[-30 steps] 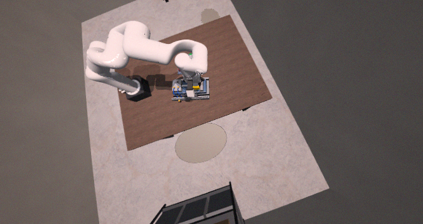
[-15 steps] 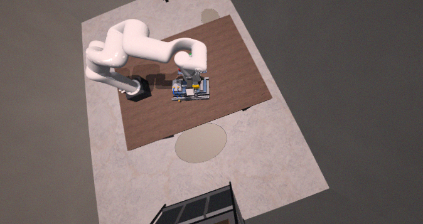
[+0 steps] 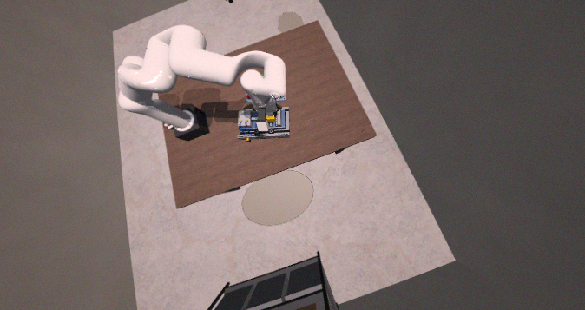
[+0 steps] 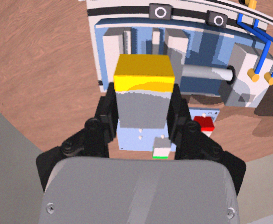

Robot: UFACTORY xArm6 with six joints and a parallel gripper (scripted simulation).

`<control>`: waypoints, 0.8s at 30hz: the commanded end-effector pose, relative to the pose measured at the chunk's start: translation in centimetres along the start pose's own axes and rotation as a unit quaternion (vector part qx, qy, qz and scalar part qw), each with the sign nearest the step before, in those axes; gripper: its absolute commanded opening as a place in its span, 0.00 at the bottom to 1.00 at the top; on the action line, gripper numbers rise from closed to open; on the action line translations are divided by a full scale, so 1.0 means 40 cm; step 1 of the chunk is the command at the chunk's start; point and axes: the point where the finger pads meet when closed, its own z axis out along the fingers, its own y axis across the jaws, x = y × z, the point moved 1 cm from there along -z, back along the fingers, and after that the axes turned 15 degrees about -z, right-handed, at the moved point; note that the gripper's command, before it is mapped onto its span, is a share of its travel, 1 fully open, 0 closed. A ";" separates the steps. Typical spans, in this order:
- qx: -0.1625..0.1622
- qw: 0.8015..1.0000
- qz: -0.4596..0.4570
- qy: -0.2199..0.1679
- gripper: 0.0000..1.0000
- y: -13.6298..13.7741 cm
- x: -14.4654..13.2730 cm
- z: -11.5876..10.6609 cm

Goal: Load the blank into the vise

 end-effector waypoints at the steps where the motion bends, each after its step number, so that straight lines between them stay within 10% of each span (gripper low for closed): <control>1: 0.002 1.000 0.000 0.001 0.00 -0.002 -0.001 -0.005; 24: 0.002 1.000 0.000 0.001 0.00 -0.002 -0.008 -0.005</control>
